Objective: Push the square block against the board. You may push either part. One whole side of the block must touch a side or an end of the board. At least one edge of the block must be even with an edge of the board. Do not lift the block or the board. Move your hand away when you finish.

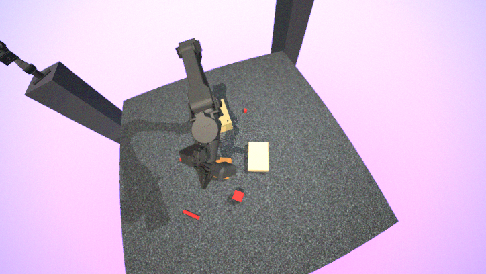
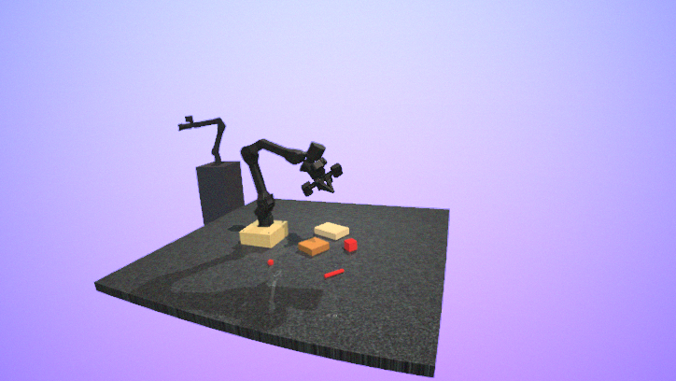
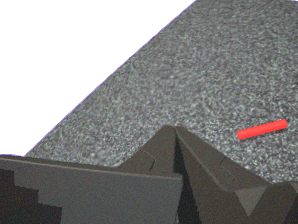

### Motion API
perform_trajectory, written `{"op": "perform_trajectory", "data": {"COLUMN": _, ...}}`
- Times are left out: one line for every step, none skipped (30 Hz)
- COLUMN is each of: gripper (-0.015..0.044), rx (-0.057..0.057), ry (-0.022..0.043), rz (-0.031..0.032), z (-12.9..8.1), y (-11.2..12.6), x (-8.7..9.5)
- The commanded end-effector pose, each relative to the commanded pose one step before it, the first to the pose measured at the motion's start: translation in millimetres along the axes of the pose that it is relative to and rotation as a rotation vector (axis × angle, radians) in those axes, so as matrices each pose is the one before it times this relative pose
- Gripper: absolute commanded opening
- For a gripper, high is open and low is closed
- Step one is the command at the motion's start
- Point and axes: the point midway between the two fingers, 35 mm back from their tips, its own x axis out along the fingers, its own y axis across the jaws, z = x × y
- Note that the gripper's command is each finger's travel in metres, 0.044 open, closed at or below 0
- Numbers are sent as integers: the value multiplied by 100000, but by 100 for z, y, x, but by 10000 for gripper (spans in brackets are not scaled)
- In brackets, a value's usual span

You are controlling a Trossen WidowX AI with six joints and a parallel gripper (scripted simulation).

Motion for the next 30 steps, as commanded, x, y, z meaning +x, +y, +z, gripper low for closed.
{"op": "perform_trajectory", "data": {"gripper": 0, "rx": 5338, "ry": 6571, "rz": -5399, "z": -1002, "y": -1396, "x": 1427}}
{"op": "perform_trajectory", "data": {"gripper": 0, "rx": 1328, "ry": 1538, "rz": -1442, "z": -208, "y": -382, "x": 351}}
{"op": "perform_trajectory", "data": {"gripper": 0, "rx": 1415, "ry": 1531, "rz": -1506, "z": -200, "y": -388, "x": 350}}
{"op": "perform_trajectory", "data": {"gripper": 0, "rx": 1452, "ry": 1524, "rz": -1534, "z": -190, "y": -393, "x": 350}}
{"op": "perform_trajectory", "data": {"gripper": 0, "rx": 1485, "ry": 1513, "rz": -1559, "z": -181, "y": -396, "x": 349}}
{"op": "perform_trajectory", "data": {"gripper": 0, "rx": 1518, "ry": 1501, "rz": -1582, "z": -171, "y": -399, "x": 348}}
{"op": "perform_trajectory", "data": {"gripper": 0, "rx": 1551, "ry": 1489, "rz": -1606, "z": -161, "y": -402, "x": 348}}
{"op": "perform_trajectory", "data": {"gripper": 0, "rx": 1583, "ry": 1477, "rz": -1629, "z": -151, "y": -404, "x": 347}}
{"op": "perform_trajectory", "data": {"gripper": 0, "rx": 1616, "ry": 1464, "rz": -1651, "z": -141, "y": -407, "x": 346}}
{"op": "perform_trajectory", "data": {"gripper": 0, "rx": 1648, "ry": 1450, "rz": -1673, "z": -131, "y": -408, "x": 345}}
{"op": "perform_trajectory", "data": {"gripper": 0, "rx": 1681, "ry": 1437, "rz": -1694, "z": -121, "y": -410, "x": 343}}
{"op": "perform_trajectory", "data": {"gripper": 0, "rx": 1713, "ry": 1423, "rz": -1715, "z": -111, "y": -411, "x": 342}}
{"op": "perform_trajectory", "data": {"gripper": 0, "rx": 1744, "ry": 1408, "rz": -1734, "z": -101, "y": -412, "x": 341}}
{"op": "perform_trajectory", "data": {"gripper": 0, "rx": 1776, "ry": 1394, "rz": -1754, "z": -91, "y": -412, "x": 339}}
{"op": "perform_trajectory", "data": {"gripper": 0, "rx": 1807, "ry": 1379, "rz": -1773, "z": -81, "y": -412, "x": 338}}
{"op": "perform_trajectory", "data": {"gripper": 0, "rx": 1839, "ry": 1364, "rz": -1792, "z": -71, "y": -412, "x": 336}}
{"op": "perform_trajectory", "data": {"gripper": 0, "rx": 1869, "ry": 1348, "rz": -1810, "z": -61, "y": -412, "x": 334}}
{"op": "perform_trajectory", "data": {"gripper": 0, "rx": 1900, "ry": 1333, "rz": -1827, "z": -52, "y": -411, "x": 332}}
{"op": "perform_trajectory", "data": {"gripper": 0, "rx": 1930, "ry": 1317, "rz": -1844, "z": -42, "y": -410, "x": 330}}
{"op": "perform_trajectory", "data": {"gripper": 0, "rx": 1960, "ry": 1301, "rz": -1860, "z": -32, "y": -408, "x": 328}}
{"op": "perform_trajectory", "data": {"gripper": 0, "rx": 1990, "ry": 1285, "rz": -1876, "z": -23, "y": -406, "x": 326}}
{"op": "perform_trajectory", "data": {"gripper": 0, "rx": 2020, "ry": 1269, "rz": -1891, "z": -13, "y": -404, "x": 324}}
{"op": "perform_trajectory", "data": {"gripper": 0, "rx": 2048, "ry": 1252, "rz": -1906, "z": -4, "y": -402, "x": 322}}
{"op": "perform_trajectory", "data": {"gripper": 0, "rx": 2077, "ry": 1236, "rz": -1920, "z": 5, "y": -399, "x": 319}}
{"op": "perform_trajectory", "data": {"gripper": 0, "rx": 2105, "ry": 1219, "rz": -1934, "z": 14, "y": -396, "x": 317}}
{"op": "perform_trajectory", "data": {"gripper": 0, "rx": 2133, "ry": 1202, "rz": -1948, "z": 23, "y": -393, "x": 314}}
{"op": "perform_trajectory", "data": {"gripper": 0, "rx": 2161, "ry": 1186, "rz": -1961, "z": 32, "y": -390, "x": 312}}
{"op": "perform_trajectory", "data": {"gripper": 0, "rx": 2188, "ry": 1169, "rz": -1973, "z": 41, "y": -386, "x": 309}}
{"op": "perform_trajectory", "data": {"gripper": 0, "rx": 2215, "ry": 1152, "rz": -1986, "z": 49, "y": -382, "x": 306}}
{"op": "perform_trajectory", "data": {"gripper": 0, "rx": 2242, "ry": 1135, "rz": -1997, "z": 57, "y": -378, "x": 303}}
